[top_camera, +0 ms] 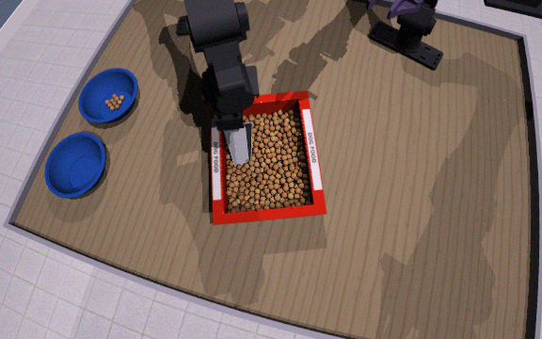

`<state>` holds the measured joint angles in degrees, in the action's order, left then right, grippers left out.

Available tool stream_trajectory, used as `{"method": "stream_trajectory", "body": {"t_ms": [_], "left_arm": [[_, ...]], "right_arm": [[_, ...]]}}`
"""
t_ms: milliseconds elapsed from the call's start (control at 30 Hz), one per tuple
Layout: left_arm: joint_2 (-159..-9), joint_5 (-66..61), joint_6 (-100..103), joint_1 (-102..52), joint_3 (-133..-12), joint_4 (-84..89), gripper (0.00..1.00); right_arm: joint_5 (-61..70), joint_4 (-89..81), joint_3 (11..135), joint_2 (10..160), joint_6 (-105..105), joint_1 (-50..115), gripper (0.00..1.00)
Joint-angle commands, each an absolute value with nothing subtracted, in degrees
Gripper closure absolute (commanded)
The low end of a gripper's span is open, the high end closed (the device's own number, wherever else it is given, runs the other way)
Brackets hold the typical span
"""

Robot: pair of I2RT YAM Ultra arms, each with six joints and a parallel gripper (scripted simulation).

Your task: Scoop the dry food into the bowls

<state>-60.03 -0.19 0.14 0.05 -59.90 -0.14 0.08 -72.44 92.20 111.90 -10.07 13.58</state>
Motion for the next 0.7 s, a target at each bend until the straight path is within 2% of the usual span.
{"method": "stream_trajectory", "body": {"t_ms": [0, 167, 233, 667], "left_arm": [[-62.3, -2.8, 2.4, 1.2, -58.3, 1.1, 0.74], [-67.3, -13.0, 10.0, 3.7, -56.9, -3.8, 0.74], [-67.3, -13.0, 10.0, 3.7, -56.9, -3.8, 0.74], [-85.8, -42.1, 28.6, 14.1, -51.1, -13.3, 0.74]], "right_arm": [[0.1, -73.0, 94.2, 110.6, -10.1, 14.1, 1.00], [0.1, -73.0, 94.2, 110.6, -10.1, 14.1, 1.00], [0.1, -73.0, 94.2, 110.6, -10.1, 14.1, 1.00], [0.1, -73.0, 94.2, 110.6, -10.1, 14.1, 1.00]]}}
